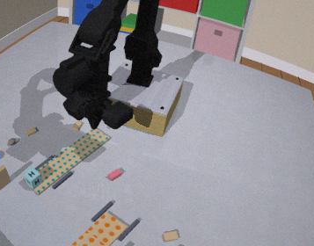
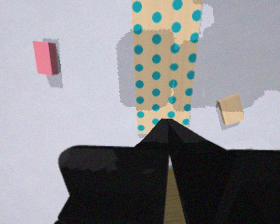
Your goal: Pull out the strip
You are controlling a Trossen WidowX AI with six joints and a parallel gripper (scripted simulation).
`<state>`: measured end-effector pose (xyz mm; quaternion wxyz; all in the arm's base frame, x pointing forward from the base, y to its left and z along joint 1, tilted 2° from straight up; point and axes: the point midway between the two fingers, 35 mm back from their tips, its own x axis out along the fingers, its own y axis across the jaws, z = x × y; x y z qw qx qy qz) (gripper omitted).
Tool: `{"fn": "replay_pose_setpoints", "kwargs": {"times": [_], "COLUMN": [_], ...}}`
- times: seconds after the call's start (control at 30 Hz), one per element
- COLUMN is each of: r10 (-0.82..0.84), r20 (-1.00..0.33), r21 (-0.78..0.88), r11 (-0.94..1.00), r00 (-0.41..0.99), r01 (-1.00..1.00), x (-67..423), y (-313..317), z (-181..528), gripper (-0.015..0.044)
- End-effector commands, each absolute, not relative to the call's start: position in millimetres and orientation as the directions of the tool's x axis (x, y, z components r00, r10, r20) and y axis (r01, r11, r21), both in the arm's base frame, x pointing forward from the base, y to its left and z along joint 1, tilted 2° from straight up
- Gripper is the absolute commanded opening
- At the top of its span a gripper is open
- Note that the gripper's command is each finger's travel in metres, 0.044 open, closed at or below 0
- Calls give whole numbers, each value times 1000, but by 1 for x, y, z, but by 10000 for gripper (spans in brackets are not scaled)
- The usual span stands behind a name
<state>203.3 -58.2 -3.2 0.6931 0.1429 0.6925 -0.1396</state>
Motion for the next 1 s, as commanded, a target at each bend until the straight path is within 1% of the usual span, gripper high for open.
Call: {"fn": "replay_pose_setpoints", "kwargs": {"times": [0.0, 0.17, 0.53, 0.97], "r10": [8, 7, 6, 5], "r20": [-1000, -1000, -1000, -1000], "r21": [4, 5, 4, 4], "r11": [920, 933, 933, 933], "r00": [-8, -7, -4, 0], "r01": [392, 360, 359, 359], "x": [204, 227, 268, 317], "y": [-59, -68, -85, -107], "z": [4, 4, 11, 19], "gripper": [26, 157, 440, 440]}}
